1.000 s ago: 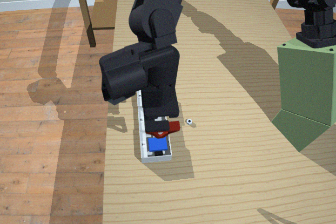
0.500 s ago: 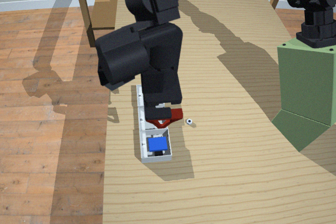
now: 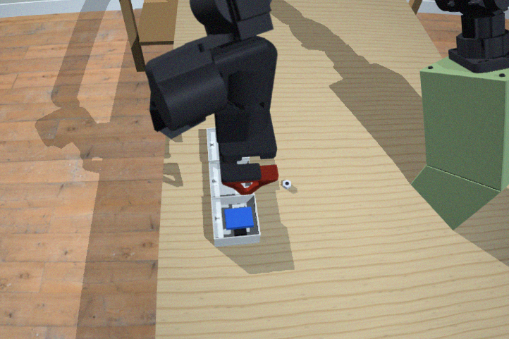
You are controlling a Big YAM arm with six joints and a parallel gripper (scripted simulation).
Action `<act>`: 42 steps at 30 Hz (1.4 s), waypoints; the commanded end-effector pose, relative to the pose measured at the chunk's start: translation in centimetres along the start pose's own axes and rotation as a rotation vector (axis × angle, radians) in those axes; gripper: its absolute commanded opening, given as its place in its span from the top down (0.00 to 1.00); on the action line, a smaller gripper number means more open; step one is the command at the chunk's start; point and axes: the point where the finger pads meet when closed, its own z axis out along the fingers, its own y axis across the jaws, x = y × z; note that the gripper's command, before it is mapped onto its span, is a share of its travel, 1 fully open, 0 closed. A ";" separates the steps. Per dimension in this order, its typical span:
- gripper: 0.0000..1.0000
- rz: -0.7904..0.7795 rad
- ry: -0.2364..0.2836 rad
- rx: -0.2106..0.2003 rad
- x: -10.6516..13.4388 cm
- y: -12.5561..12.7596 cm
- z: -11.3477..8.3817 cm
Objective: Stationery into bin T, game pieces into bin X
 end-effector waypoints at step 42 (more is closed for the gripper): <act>0.00 0.009 -0.010 -0.003 -0.8 0.1 0.5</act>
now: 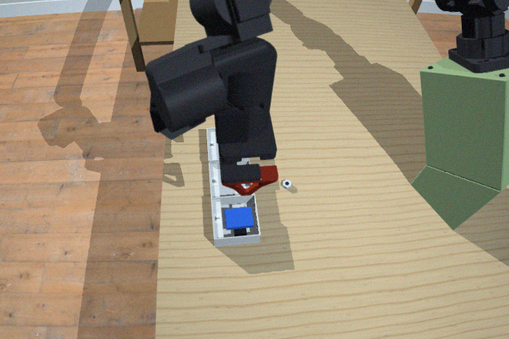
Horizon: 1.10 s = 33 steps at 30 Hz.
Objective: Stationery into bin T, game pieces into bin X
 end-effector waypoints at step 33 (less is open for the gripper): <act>0.00 0.013 -0.029 -0.013 -1.3 0.3 -0.8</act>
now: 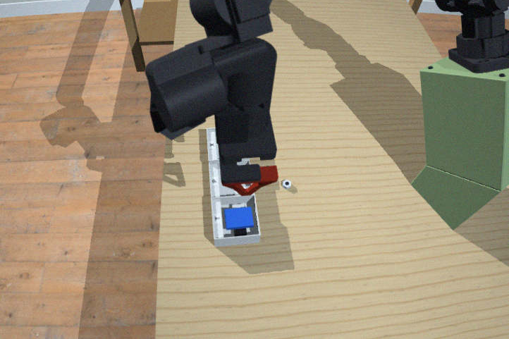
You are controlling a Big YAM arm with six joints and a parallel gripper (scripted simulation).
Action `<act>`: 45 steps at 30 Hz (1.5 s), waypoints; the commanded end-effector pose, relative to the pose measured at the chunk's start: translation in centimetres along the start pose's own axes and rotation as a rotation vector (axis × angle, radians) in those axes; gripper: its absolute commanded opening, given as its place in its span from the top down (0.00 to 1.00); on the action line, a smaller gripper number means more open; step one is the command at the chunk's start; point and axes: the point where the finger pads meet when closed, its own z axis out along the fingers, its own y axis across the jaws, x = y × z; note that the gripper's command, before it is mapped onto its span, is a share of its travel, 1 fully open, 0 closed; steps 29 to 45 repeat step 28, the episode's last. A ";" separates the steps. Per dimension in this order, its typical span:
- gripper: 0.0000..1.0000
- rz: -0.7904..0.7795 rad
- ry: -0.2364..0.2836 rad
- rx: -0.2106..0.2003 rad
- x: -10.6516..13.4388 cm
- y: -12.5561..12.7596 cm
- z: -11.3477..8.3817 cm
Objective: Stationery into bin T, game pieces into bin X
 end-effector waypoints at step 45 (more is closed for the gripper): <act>0.00 0.013 -0.029 -0.013 -1.3 0.3 -0.9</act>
